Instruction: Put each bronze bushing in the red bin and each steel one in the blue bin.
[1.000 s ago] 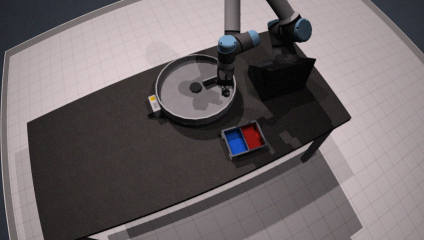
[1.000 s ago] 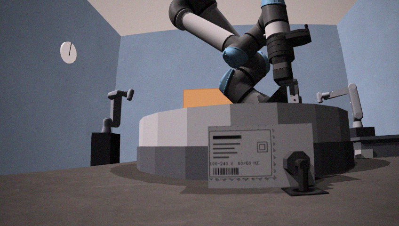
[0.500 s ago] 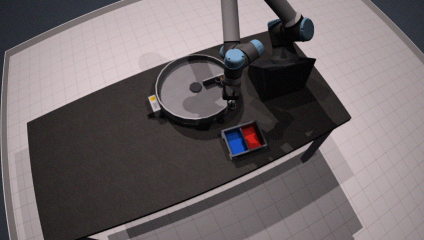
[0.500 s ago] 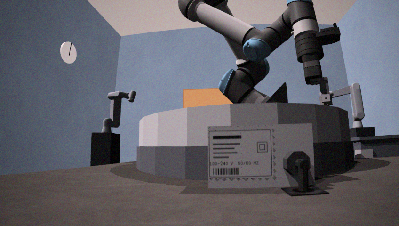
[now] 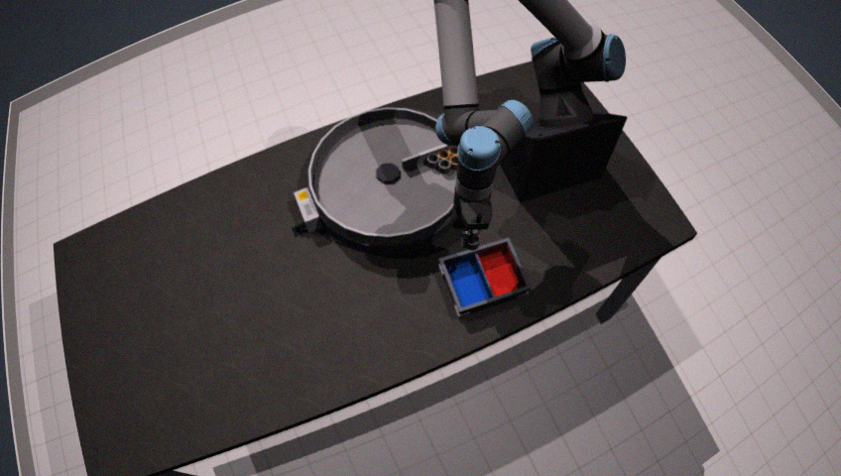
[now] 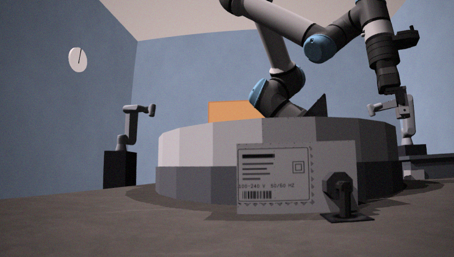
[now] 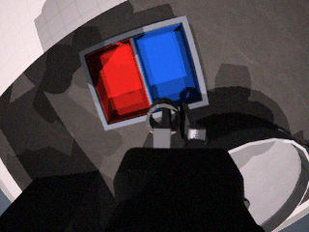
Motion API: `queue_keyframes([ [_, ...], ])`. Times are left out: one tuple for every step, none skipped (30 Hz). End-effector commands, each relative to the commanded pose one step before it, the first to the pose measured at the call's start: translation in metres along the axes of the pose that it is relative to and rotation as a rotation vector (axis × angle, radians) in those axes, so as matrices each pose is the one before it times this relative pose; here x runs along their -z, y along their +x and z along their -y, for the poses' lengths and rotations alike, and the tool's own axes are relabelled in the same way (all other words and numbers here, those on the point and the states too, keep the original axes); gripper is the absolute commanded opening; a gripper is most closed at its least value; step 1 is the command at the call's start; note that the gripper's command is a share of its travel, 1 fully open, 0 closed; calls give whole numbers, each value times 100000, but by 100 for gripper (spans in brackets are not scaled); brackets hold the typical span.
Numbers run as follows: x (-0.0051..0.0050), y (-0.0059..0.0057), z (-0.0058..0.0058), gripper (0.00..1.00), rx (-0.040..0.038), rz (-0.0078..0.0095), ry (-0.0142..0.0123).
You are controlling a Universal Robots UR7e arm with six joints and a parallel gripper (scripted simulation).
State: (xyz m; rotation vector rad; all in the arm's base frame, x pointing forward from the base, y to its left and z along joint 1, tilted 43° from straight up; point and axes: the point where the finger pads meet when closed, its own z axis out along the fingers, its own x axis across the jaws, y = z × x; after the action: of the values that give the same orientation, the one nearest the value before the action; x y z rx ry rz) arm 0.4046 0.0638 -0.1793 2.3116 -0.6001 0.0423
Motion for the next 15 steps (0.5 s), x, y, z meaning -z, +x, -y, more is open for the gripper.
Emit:
queue_keyframes([
  [-13,-259,1755,0,646,33,-164],
  [3,-287,1139,0,581,6,-2],
  [3,-280,1141,0,581,6,-2],
  [0,0,0,0,0,0,0],
  [0,0,0,0,0,0,0],
  [3,-274,1142,0,581,6,-2],
  [3,-267,1144,0,581,6,-2],
  [5,-213,907,0,467,-1,9],
  [-2,-47,239,0,113,7,-11],
  [0,0,0,0,0,0,0],
  [0,0,0,0,0,0,0],
  [0,0,0,0,0,0,0],
  [0,0,0,0,0,0,0],
  [0,0,0,0,0,0,0],
  [0,0,0,0,0,0,0],
])
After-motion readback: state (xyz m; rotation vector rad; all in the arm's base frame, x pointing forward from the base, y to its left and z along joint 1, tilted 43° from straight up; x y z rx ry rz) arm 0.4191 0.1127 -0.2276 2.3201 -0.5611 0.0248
